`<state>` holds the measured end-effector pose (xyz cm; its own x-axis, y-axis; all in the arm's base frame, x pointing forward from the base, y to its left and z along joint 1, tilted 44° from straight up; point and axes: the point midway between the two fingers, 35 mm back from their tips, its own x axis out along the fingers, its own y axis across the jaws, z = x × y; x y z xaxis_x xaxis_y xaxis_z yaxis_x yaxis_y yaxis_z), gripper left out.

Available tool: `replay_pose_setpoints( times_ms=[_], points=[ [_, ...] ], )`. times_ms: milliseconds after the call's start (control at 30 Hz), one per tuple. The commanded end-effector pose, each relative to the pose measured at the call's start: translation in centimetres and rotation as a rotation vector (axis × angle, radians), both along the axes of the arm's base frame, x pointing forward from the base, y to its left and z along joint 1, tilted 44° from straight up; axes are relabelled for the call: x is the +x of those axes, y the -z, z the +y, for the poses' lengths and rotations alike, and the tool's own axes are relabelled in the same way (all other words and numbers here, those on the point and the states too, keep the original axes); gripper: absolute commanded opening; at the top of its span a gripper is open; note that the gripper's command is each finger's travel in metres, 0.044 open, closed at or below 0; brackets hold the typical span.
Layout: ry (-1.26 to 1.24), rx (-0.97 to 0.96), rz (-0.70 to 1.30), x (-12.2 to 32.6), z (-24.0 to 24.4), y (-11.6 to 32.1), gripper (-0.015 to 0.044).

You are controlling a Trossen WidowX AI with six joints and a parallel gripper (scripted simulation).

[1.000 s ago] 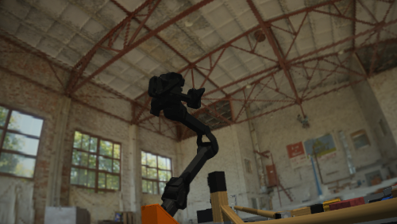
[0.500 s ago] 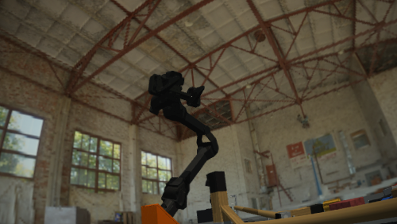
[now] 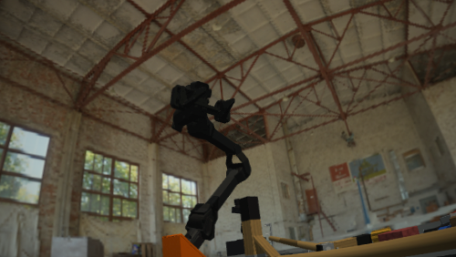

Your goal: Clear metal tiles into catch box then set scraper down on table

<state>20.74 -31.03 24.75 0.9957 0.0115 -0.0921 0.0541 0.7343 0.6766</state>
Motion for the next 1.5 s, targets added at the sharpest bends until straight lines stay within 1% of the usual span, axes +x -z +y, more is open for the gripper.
replay_pose_setpoints(
  times_ms=[0,133,633,1067,1467],
  points=[
    [0.0,0.004,0.0,0.0,0.0,0.0,0.044],
    [-0.007,0.012,0.012,0.6,0.2,0.7,0.044],
    [-0.106,0.073,0.176,5.4,4.0,7.3,0.044],
    [-0.242,0.094,0.358,8.0,9.2,13.1,0.044],
    [-0.415,0.086,0.544,8.5,15.0,18.0,0.044]
  ],
)
